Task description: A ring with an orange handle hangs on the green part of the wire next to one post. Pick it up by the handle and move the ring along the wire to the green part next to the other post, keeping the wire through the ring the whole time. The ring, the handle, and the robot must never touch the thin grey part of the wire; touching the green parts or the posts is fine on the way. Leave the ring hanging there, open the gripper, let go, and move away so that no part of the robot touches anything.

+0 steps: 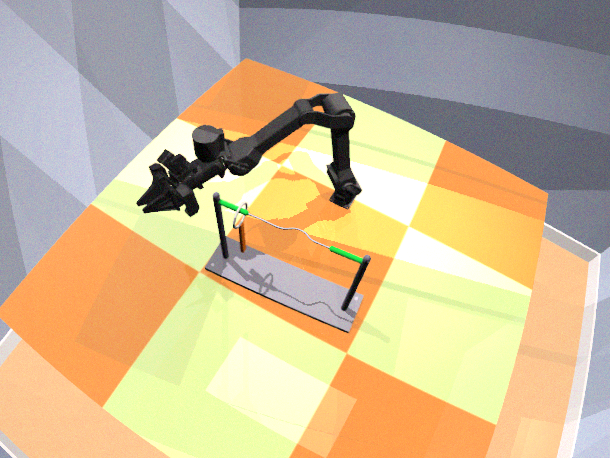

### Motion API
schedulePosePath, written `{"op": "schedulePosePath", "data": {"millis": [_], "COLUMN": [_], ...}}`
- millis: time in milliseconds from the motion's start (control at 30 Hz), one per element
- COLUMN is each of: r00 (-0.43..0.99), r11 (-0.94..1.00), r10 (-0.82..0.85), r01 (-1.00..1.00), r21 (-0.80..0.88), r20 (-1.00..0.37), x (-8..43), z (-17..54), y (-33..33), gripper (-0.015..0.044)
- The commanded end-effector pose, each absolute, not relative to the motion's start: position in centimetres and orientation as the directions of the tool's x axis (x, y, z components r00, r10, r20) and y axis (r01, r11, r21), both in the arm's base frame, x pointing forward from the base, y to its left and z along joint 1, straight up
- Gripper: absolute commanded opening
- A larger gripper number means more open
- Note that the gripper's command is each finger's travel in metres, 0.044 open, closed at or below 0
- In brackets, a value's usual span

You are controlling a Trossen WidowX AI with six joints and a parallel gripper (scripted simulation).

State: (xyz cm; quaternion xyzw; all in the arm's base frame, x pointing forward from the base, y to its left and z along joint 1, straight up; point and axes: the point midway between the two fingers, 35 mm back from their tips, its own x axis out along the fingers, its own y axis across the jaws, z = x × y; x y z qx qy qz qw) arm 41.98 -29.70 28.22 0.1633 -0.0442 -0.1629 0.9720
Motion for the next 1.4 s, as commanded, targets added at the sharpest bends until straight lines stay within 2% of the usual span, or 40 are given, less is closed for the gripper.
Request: {"op": "schedulePosePath", "data": {"millis": [0,233,700,1100,1367], "r00": [0.943,0.938,0.979,0.994,0.992], "r11": [0.899,0.904,0.977,0.999,0.985], "r10": [-0.332,-0.342,-0.183,-0.010,0.101], "r01": [0.318,0.343,0.192,0.004,-0.111], "r21": [0.302,0.255,0.097,-0.053,-0.134], "r20": [-0.003,-0.053,-0.095,-0.109,-0.082], "x": [39.9,36.3,30.9,25.2,21.4], "z": [25.1,19.7,12.4,7.9,7.3], "y": [-30.6,-30.9,-26.4,-18.9,-13.3], "gripper": [0.0160,0.0160,0.0160,0.0160,0.0160]}}
